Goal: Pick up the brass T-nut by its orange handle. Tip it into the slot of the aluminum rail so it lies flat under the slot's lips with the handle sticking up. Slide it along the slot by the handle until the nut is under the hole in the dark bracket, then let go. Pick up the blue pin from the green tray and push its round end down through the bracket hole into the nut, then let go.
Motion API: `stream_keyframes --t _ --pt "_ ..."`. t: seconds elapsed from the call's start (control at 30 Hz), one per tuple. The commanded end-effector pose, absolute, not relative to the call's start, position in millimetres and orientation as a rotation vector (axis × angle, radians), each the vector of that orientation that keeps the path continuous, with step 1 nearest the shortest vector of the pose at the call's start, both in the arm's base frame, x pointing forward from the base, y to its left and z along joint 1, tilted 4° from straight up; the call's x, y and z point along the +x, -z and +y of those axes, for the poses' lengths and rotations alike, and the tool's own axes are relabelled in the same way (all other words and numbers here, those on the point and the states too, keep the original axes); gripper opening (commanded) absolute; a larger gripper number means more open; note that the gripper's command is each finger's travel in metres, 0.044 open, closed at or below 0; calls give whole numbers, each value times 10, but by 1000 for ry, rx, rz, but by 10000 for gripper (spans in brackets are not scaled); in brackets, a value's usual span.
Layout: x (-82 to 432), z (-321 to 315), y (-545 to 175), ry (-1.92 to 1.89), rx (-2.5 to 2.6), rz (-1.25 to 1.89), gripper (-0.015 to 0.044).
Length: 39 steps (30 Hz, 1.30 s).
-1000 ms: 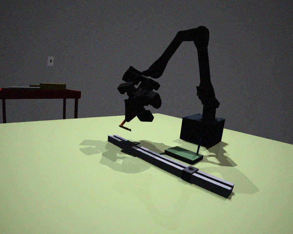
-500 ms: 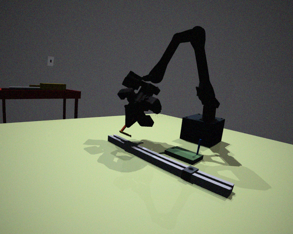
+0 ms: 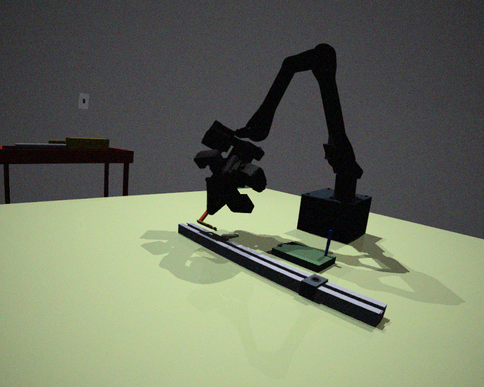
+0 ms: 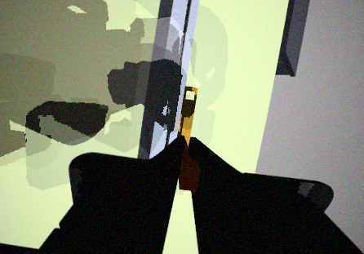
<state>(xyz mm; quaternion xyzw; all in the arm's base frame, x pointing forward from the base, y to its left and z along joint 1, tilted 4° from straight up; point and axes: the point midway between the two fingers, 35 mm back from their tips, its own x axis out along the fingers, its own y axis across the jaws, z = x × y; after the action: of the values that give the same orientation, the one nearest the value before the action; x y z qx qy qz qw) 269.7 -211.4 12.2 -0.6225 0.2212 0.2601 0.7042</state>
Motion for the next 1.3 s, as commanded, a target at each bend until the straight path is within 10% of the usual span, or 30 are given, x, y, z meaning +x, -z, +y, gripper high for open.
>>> stream_keyframes --t 0.0,1.27 --pt "2687 -2102 -82 -581 -1377 498 -150" --pt "2694 -2102 32 -580 -1377 498 -150"
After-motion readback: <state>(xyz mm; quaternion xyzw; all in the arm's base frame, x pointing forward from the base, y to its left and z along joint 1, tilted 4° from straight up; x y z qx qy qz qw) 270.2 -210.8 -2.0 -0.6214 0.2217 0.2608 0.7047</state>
